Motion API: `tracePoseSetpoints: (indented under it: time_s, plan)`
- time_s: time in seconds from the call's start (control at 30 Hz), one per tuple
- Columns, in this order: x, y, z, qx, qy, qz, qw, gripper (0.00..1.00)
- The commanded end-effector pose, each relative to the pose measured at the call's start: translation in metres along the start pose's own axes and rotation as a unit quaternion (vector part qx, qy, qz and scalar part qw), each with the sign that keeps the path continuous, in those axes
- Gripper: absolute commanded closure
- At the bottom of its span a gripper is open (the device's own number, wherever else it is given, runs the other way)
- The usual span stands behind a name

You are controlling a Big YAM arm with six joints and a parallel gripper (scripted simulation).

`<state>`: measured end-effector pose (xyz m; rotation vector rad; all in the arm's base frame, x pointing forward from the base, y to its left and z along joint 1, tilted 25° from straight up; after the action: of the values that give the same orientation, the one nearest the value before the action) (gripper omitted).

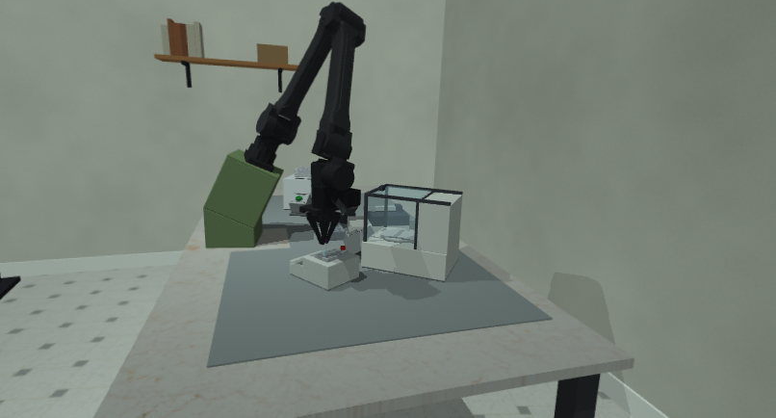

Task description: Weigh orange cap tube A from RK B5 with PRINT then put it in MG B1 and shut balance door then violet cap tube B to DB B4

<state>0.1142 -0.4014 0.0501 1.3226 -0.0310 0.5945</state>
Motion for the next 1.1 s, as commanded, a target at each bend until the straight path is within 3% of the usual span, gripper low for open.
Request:
tracePoseSetpoints:
  time_s: [0.0,0.33,0.53,1.07]
  plan:
    - [-0.011,-0.004,-0.002,0.012,-0.020,-0.005,1.000,0.91]
    - [0.003,-0.010,-0.009,0.023,-0.011,-0.001,1.000,0.91]
    - [0.005,-0.007,-0.007,0.012,-0.005,-0.002,1.000,0.91]
    - [-0.011,-0.006,-0.014,0.016,-0.013,-0.005,1.000,0.91]
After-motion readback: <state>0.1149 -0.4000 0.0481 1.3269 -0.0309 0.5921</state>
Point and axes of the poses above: the point where the finger pads meet when closed, its own y axis back along the fingers, its own x axis across the jaws, z = x × y, the point moved 10 cm from there along y, back along the fingers, and after that the axes turned 7 degrees about -y, right-handed, at the moved point
